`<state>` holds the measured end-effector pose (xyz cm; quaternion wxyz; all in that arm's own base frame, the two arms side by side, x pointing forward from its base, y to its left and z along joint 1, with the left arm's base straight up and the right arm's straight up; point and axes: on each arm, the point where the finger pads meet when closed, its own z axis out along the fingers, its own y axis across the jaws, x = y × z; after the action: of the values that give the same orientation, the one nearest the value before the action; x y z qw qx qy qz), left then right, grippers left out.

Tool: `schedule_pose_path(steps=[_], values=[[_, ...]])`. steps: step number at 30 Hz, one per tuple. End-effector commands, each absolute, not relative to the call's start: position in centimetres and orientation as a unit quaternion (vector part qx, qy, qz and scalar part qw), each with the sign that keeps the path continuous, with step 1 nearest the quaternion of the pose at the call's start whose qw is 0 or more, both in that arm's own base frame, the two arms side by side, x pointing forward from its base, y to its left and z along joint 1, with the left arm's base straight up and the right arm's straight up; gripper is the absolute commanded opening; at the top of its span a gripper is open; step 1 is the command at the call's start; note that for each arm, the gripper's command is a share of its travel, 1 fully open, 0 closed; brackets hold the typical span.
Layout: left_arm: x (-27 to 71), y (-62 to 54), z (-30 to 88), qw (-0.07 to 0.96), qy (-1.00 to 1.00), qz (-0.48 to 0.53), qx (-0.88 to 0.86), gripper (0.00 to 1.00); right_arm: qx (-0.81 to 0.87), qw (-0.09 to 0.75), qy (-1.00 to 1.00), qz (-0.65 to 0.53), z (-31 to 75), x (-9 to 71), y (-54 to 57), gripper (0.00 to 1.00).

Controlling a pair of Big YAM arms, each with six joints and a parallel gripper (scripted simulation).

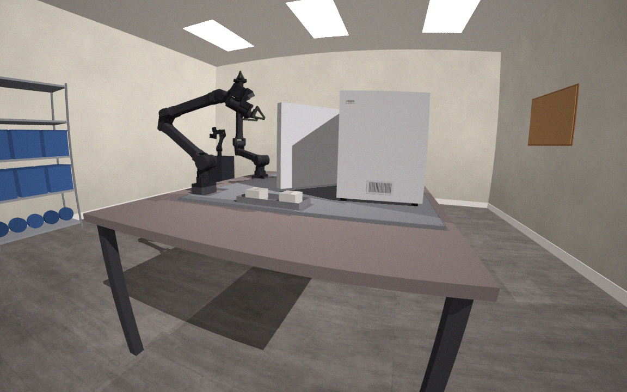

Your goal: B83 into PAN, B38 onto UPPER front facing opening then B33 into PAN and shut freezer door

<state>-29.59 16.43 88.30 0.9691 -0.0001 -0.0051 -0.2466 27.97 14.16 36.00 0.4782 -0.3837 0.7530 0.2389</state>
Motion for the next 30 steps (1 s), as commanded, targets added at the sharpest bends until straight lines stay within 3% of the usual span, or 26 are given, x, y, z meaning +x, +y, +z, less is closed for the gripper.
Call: schedule_pose_path(steps=[1,16,30], values=[[-28.4,15.9,88.4,0.967,0.013,-0.253,0.003,0.0,-0.382,0.488,0.747,0.243,36.6,27.2,15.0,1.0],[-28.4,15.9,88.4,0.967,0.013,-0.253,0.003,0.0,-0.38,0.488,0.746,0.245,36.7,24.4,17.1,1.0],[-28.4,15.9,88.4,0.967,0.013,-0.253,0.003,0.0,-0.108,0.552,0.82,0.108,33.2,28.3,24.0,1.0]])
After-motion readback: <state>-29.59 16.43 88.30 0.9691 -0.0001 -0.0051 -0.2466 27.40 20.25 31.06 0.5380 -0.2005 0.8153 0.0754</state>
